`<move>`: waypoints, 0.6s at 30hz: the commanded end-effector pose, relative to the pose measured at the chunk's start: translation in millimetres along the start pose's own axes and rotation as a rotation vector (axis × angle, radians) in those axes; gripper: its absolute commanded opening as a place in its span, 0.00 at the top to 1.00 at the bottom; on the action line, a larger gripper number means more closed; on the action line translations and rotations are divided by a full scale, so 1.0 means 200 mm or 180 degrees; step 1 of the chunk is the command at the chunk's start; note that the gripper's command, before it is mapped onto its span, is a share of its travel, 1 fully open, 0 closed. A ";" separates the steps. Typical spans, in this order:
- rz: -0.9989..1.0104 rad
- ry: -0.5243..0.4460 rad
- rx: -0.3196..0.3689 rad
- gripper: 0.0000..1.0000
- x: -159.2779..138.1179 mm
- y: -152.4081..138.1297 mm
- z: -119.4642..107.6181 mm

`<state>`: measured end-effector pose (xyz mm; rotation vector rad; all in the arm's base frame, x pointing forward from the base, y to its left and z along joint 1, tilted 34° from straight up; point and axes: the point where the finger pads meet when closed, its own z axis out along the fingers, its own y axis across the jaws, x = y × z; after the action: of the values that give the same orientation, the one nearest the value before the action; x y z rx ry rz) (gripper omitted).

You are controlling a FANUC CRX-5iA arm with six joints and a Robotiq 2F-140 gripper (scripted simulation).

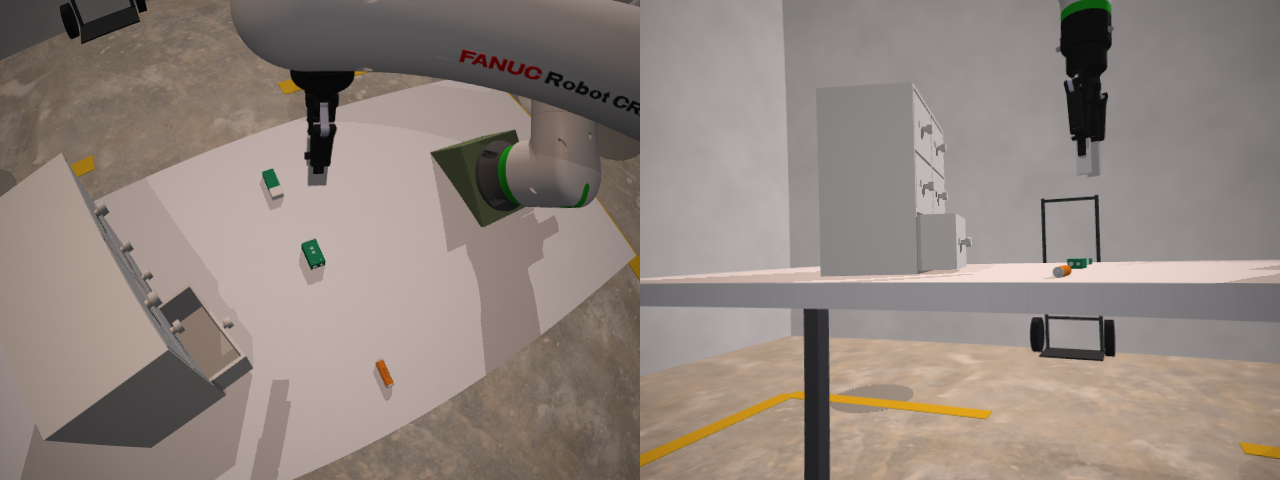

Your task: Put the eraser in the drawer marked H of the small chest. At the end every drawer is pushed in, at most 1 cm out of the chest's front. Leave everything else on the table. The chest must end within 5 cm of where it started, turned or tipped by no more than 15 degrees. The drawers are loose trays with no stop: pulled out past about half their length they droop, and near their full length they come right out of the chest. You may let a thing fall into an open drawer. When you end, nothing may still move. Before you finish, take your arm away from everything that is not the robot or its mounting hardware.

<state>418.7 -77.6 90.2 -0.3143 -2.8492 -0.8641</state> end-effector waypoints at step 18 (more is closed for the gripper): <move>0.1813 -0.0002 0.0008 0.80 -0.16 -0.24 0.23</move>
<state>432.3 -92.4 30.4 -0.9483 -2.5905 -0.7582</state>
